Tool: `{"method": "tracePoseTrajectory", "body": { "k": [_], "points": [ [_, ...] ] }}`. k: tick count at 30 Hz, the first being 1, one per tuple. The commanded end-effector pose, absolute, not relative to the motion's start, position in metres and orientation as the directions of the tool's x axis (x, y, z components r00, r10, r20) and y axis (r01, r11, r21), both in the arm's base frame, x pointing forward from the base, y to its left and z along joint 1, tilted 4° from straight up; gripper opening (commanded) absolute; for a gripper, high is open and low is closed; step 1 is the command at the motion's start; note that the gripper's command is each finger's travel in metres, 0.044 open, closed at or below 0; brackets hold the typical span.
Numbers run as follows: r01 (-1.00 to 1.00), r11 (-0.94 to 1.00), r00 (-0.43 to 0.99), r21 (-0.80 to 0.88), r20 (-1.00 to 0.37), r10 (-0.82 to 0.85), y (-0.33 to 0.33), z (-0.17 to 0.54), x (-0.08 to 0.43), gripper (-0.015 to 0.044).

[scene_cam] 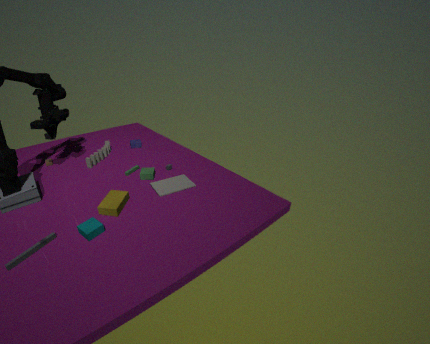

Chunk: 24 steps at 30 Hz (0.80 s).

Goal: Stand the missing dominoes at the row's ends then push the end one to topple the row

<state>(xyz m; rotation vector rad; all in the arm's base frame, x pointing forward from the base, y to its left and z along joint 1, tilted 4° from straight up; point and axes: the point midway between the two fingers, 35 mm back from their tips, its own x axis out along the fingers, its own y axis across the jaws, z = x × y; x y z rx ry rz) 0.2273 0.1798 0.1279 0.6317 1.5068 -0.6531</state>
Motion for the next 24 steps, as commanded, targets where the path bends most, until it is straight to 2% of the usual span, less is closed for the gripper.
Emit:
{"method": "tracePoseTrajectory", "body": {
  "k": [1,5,18,24],
  "points": [
    [0.246,0.969,-0.038,-0.004,-0.999,0.005,0.175,0.129,0.218,0.003],
    [-0.076,0.997,-0.038,0.008,-0.999,0.005,0.172,0.129,0.214,0.003],
    [-0.094,0.996,-0.034,0.007,-0.999,0.004,0.172,0.129,0.214,0.003],
    [-0.146,0.989,0.079,-0.026,-0.997,-0.014,0.179,0.114,0.222,0.003]
  ]
}}
